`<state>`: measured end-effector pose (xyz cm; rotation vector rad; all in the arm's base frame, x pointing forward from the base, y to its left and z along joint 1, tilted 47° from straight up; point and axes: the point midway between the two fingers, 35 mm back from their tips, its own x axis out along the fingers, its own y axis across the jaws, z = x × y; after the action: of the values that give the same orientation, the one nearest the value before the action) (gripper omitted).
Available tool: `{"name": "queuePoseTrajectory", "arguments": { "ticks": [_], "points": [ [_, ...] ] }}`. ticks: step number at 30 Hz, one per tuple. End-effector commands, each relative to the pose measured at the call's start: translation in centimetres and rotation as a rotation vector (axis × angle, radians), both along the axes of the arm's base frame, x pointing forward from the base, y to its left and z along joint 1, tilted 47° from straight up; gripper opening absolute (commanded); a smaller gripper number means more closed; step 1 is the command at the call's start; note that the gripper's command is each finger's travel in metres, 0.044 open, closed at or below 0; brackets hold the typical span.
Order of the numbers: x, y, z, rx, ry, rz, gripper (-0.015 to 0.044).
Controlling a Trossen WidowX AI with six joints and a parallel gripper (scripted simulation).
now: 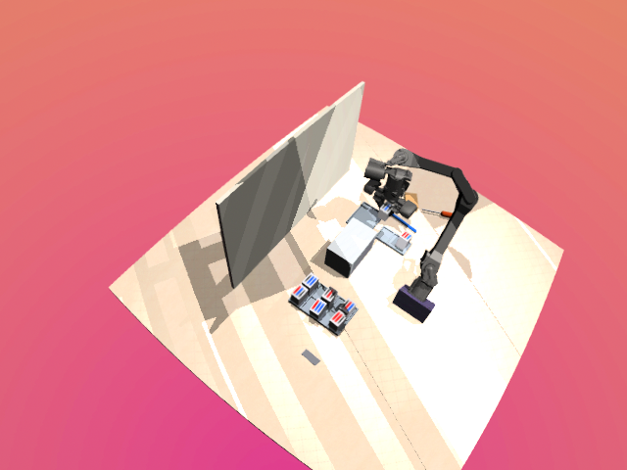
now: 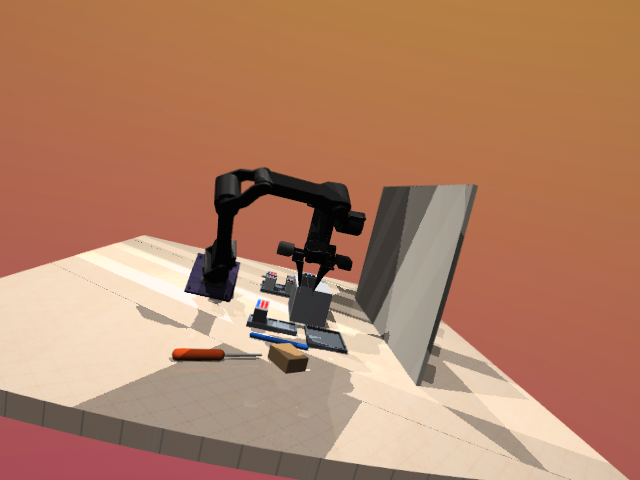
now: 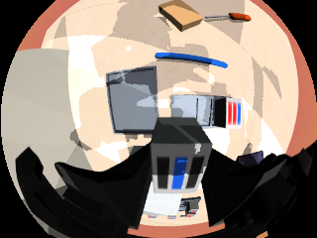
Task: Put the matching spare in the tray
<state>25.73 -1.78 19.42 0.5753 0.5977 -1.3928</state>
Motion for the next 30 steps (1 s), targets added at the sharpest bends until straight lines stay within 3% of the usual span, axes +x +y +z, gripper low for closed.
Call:
{"name": "queuePoseTrajectory", "arguments": {
  "ticks": [1,16,30],
  "points": [
    [1.4,0.0,0.4,0.0,-0.002,0.003,0.0],
    [7.2,-0.6,1.3,-0.002,-0.006,0.003,0.0],
    [7.6,-1.2,0.9,-0.001,-0.006,0.003,0.0]
  ]
}}
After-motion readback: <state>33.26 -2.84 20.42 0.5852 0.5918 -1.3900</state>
